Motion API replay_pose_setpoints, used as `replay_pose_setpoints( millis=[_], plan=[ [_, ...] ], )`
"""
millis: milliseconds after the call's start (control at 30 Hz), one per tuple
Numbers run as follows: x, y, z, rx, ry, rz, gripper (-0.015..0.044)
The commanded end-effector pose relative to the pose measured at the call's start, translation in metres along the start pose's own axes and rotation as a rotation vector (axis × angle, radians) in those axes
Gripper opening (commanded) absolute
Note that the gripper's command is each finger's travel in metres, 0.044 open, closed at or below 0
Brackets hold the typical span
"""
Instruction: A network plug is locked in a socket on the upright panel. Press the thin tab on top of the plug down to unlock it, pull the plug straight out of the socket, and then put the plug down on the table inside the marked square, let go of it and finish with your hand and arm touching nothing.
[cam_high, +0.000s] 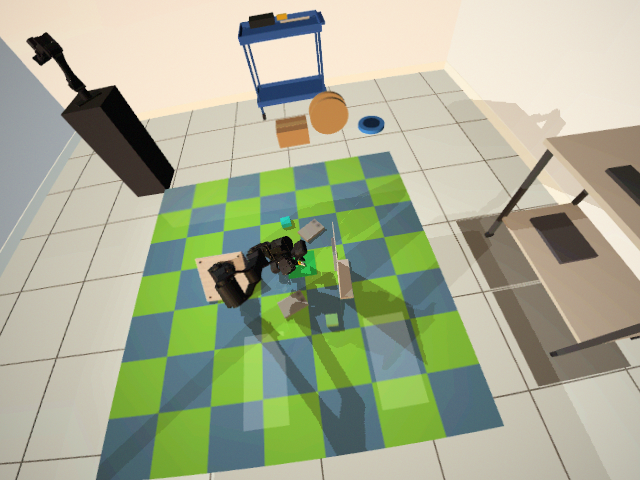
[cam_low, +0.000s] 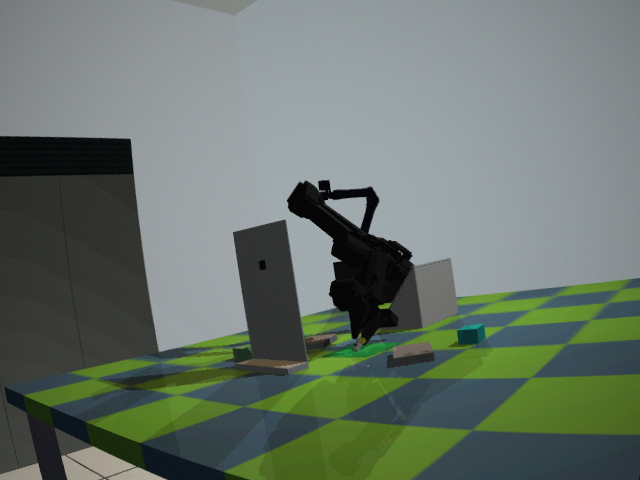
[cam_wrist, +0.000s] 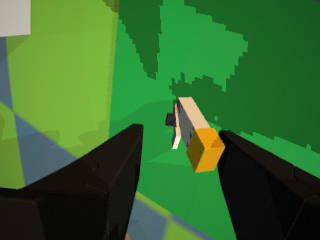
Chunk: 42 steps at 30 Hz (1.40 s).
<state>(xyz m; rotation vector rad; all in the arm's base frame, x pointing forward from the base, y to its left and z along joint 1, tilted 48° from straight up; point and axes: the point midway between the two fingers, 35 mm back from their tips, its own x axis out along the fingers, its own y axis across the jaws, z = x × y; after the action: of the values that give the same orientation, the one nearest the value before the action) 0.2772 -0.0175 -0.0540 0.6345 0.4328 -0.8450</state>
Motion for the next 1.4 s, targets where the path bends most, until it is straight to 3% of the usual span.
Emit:
replay_pose_setpoints(
  millis=[0,1367],
  plan=[
    [-0.004,0.001,0.000,0.006,-0.001,0.001,0.0156],
    [-0.038,0.012,-0.006,0.003,0.009,-0.003,0.0156]
  ],
)
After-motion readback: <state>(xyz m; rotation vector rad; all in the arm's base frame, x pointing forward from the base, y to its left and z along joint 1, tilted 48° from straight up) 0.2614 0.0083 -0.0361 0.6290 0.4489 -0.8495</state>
